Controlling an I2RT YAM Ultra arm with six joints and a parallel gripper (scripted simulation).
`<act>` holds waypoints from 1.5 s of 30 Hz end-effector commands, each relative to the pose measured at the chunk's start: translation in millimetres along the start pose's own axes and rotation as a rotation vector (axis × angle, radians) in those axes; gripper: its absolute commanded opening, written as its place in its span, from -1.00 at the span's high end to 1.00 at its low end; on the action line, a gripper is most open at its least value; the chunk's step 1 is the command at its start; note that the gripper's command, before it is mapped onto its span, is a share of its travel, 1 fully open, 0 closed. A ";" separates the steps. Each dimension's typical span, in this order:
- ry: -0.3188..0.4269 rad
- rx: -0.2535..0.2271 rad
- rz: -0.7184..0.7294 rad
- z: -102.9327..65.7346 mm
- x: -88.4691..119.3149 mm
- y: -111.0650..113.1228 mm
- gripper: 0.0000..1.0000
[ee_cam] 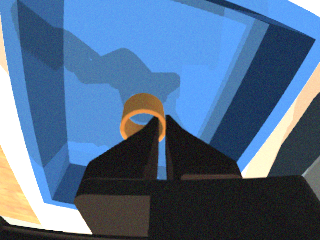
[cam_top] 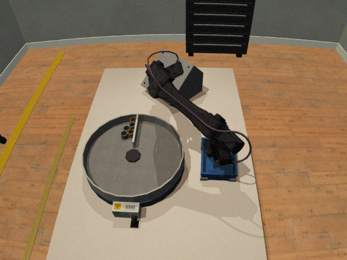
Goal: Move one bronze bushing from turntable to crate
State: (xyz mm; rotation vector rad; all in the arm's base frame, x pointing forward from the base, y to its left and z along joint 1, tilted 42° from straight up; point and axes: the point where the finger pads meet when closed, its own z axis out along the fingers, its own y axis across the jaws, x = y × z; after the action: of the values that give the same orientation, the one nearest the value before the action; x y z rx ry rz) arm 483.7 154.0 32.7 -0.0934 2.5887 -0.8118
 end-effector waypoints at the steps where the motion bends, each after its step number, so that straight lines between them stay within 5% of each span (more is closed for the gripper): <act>1: -0.012 -0.016 -0.017 -3.9 -0.3 11.0 1.00; 45: 0.001 -0.010 -0.029 -1.2 6.9 9.9 1.00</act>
State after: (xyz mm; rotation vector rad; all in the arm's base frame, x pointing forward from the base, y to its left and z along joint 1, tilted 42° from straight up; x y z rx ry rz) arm 484.4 154.4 32.8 -0.0915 2.5864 -0.8087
